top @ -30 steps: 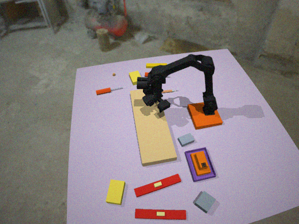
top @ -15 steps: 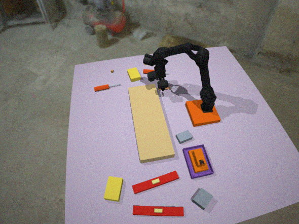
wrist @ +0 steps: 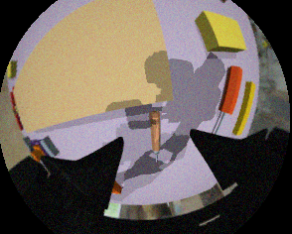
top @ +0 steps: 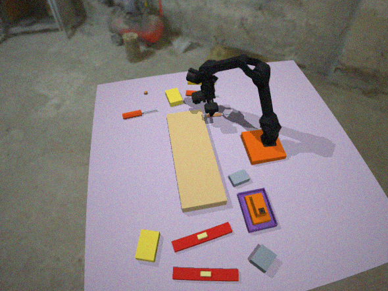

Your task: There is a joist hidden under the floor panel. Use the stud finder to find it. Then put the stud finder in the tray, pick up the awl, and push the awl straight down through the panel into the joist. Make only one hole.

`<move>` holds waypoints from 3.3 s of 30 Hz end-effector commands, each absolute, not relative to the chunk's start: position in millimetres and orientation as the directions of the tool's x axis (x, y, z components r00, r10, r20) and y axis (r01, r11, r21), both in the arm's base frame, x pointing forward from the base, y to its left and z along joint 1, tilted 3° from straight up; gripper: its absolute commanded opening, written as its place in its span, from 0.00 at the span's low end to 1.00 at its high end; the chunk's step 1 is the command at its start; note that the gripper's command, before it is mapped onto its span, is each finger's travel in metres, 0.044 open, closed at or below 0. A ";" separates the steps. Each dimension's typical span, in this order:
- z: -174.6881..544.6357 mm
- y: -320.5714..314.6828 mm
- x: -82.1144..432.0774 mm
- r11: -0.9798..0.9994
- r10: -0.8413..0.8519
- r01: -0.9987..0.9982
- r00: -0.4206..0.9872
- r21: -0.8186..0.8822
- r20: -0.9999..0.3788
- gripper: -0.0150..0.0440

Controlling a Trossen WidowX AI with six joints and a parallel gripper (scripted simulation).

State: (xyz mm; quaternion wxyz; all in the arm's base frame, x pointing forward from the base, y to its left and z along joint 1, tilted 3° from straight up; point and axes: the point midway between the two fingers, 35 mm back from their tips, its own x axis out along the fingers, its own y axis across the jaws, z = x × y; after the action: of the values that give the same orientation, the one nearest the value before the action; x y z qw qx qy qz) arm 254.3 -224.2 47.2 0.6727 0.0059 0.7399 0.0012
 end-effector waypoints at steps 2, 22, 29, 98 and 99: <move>40.8 -226.8 255.0 1.000 0.005 0.003 -0.094 0.005 -0.996 1.00; 8.3 -226.6 254.2 1.000 0.005 0.003 -0.094 0.005 -0.996 1.00; -0.4 -226.1 253.5 1.000 0.005 0.003 -0.094 0.005 -0.996 1.00; 152.1 -237.2 253.4 0.878 -0.447 0.211 0.038 -0.430 -0.894 0.25; 154.2 -237.4 252.9 0.865 -0.468 0.227 0.045 -0.448 -0.882 0.25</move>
State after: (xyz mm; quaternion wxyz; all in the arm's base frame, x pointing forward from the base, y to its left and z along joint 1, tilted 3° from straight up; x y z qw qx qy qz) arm 255.1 -236.1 145.9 0.7090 -0.0808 0.6730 -0.1945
